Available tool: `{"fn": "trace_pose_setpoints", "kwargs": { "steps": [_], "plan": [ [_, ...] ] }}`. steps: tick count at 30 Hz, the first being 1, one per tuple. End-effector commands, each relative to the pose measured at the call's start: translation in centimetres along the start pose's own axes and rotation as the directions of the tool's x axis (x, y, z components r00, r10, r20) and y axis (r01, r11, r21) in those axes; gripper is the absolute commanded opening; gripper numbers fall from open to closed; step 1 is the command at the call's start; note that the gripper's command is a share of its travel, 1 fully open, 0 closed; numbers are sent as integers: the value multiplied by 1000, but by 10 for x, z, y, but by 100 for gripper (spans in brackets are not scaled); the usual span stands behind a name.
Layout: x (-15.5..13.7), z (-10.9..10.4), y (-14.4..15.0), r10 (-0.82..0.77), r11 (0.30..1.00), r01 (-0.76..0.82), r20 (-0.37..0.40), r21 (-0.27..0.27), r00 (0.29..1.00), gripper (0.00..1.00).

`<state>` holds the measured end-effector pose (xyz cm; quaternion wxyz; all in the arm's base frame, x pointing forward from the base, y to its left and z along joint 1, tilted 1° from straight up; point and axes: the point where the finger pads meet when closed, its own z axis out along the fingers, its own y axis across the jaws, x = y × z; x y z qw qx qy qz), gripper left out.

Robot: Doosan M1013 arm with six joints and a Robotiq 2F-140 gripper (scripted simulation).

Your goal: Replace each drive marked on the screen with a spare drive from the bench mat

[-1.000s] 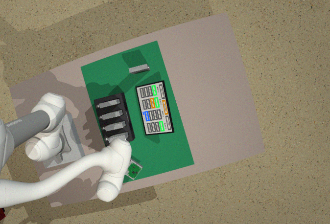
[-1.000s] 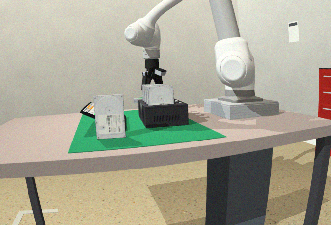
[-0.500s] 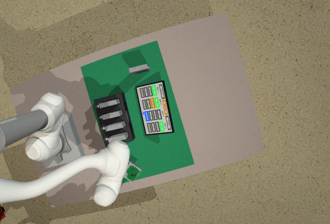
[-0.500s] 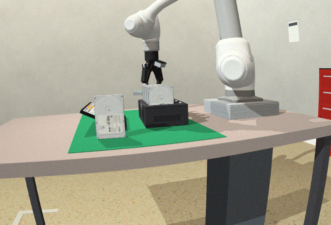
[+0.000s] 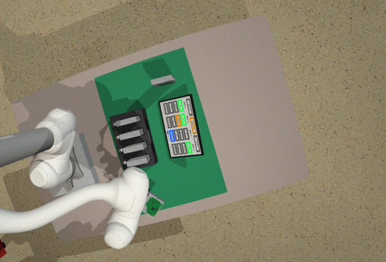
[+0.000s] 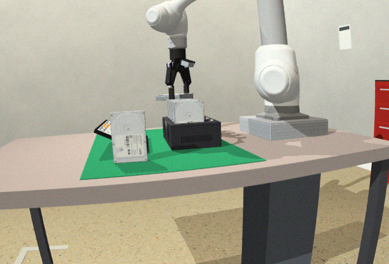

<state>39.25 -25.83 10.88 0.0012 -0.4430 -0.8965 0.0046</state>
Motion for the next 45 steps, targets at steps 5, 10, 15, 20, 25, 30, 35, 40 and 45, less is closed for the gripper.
{"fn": "trace_pose_setpoints", "kwargs": {
  "steps": [5,10,15,20,25,30,35,40,45],
  "plan": [
    [0,-32,0,0,1000,0,1,-1,1000,10],
    [0,-51,0,0,1000,0,1,-1,1000,10],
    [0,-62,0,0,1000,0,1,-1,1000,10],
    [0,-78,0,0,1000,0,1,-1,1000,10],
    [0,-91,0,0,1000,0,1,-1,1000,10],
    [0,-97,0,0,1000,0,1,-1,1000,10],
    [0,-105,0,0,1000,0,1,-1,1000,10],
    [0,-110,0,0,1000,0,1,-1,1000,10],
    [0,-112,0,0,1000,0,1,-1,1000,10]
  ]
}}
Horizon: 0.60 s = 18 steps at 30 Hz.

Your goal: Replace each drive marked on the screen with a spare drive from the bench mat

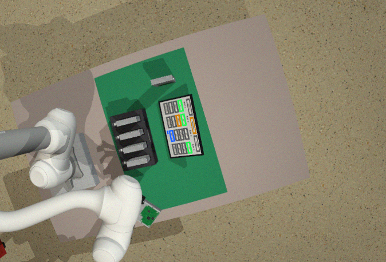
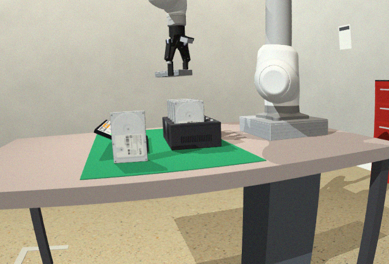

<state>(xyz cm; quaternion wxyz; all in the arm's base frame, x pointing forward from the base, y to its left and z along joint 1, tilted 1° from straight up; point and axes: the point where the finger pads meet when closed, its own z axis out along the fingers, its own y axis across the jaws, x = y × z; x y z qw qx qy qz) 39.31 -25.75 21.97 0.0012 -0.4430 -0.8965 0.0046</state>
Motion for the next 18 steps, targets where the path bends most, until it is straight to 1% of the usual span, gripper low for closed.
{"fn": "trace_pose_setpoints", "kwargs": {
  "steps": [1,12,18],
  "plan": [
    [0,-2,0,0,1000,0,1,-1,1000,10],
    [0,-2,0,1,1000,-1,1,-1,1000,10],
    [0,-2,0,39,999,-39,1,-1,999,10]
  ]
}}
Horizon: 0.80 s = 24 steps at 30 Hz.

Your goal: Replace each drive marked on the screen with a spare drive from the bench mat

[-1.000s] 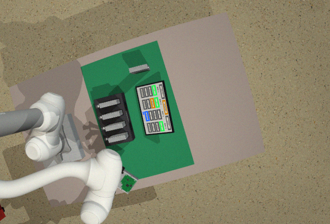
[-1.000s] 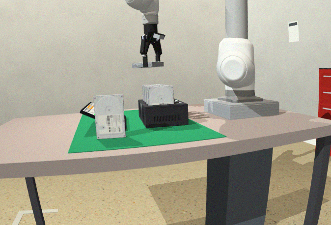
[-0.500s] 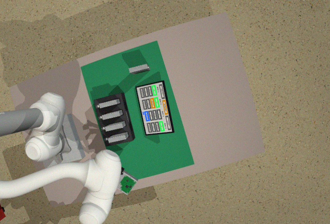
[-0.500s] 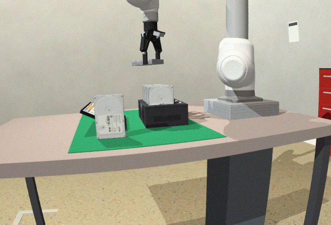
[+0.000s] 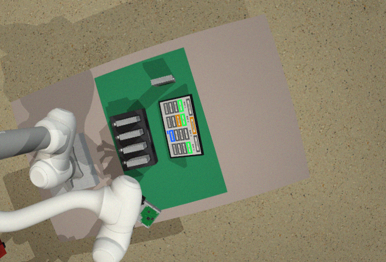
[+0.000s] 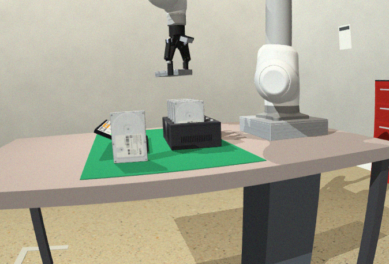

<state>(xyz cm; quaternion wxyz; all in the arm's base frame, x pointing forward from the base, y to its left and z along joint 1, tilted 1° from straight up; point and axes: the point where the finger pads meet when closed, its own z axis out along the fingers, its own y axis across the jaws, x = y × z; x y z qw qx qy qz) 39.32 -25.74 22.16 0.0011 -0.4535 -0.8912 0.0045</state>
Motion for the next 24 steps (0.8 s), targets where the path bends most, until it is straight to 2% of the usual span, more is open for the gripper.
{"fn": "trace_pose_setpoints", "kwargs": {
  "steps": [1,15,24],
  "plan": [
    [0,0,0,16,1000,-16,1,0,1000,10],
    [0,0,0,328,945,-328,1,-1,945,10],
    [0,0,0,379,925,-379,1,-1,925,10]
  ]
}}
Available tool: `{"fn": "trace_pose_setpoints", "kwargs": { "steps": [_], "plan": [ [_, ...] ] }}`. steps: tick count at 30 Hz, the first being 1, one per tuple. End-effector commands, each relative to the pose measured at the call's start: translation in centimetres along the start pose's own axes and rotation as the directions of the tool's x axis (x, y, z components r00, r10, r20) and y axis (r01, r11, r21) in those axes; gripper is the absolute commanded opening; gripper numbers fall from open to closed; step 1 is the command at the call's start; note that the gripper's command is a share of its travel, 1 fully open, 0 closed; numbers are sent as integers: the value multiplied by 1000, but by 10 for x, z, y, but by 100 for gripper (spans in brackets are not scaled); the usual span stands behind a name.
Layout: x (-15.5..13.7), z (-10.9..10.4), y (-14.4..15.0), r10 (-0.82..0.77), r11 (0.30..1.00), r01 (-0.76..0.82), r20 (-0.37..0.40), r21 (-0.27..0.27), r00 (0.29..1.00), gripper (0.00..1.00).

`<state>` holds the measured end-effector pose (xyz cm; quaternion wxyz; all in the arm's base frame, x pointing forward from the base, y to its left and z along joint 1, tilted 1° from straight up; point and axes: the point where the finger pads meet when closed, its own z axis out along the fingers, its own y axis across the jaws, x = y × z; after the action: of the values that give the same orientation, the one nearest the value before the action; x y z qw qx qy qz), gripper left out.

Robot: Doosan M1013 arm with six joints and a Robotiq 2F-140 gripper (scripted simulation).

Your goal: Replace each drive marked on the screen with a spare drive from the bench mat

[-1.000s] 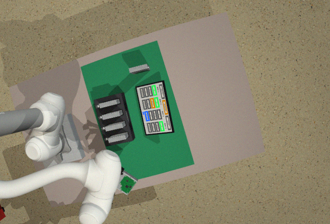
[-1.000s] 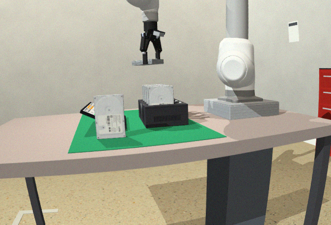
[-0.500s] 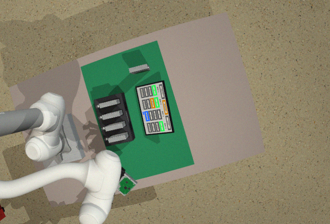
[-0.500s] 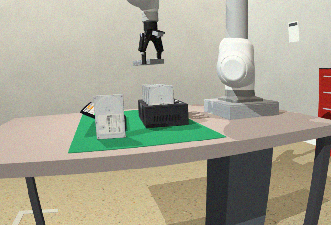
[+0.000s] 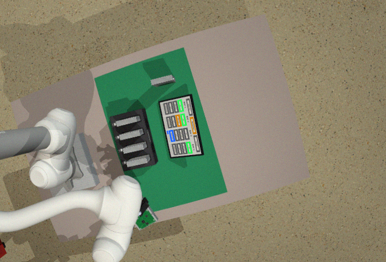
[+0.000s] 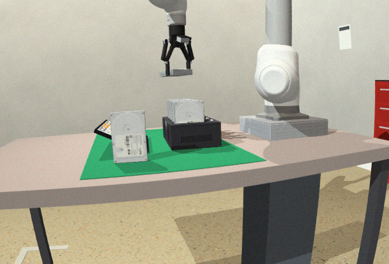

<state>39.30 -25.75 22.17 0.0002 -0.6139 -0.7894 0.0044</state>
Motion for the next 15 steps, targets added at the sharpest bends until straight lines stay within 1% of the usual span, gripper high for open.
{"fn": "trace_pose_setpoints", "kwargs": {
  "steps": [1,11,15],
  "plan": [
    [0,0,0,8,1000,-8,1,0,1000,10],
    [0,0,0,63,998,-63,1,0,998,10],
    [0,0,0,149,989,-149,1,0,989,10]
  ]
}}
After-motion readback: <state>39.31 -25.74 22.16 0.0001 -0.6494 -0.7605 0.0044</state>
